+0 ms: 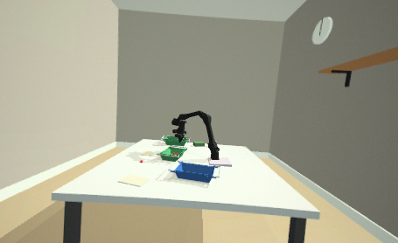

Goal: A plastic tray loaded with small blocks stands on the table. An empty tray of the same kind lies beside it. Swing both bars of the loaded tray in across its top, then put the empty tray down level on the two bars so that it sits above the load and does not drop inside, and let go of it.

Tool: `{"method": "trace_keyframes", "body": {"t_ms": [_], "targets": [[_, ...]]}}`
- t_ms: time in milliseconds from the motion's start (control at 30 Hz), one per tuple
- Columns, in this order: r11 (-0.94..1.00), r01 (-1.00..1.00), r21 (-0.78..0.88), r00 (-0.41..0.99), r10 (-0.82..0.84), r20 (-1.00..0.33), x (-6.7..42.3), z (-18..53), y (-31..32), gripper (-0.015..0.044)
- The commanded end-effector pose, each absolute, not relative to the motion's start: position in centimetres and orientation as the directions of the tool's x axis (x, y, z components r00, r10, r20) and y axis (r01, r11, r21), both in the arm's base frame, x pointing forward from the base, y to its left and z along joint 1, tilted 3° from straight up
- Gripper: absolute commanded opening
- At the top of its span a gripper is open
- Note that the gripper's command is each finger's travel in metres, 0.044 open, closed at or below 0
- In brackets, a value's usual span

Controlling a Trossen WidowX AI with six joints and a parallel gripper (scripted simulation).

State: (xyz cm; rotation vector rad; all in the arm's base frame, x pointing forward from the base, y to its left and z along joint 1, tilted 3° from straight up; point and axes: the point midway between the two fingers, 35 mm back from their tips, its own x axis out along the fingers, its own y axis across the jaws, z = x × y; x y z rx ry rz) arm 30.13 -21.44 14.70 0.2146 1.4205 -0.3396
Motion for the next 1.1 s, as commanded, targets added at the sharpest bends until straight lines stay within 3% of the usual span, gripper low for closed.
{"method": "trace_keyframes", "body": {"t_ms": [0,767,1067], "targets": [[0.947,0.320,0.016,0.082,-0.011,-0.997,31.1,14.1,-20.4,0.0082],[0.947,0.320,0.016,0.083,-0.011,-0.997,31.6,8.1,-20.5,0.0082],[0.947,0.320,0.017,0.083,-0.010,-0.997,31.7,9.3,-19.8,0.0082]]}}
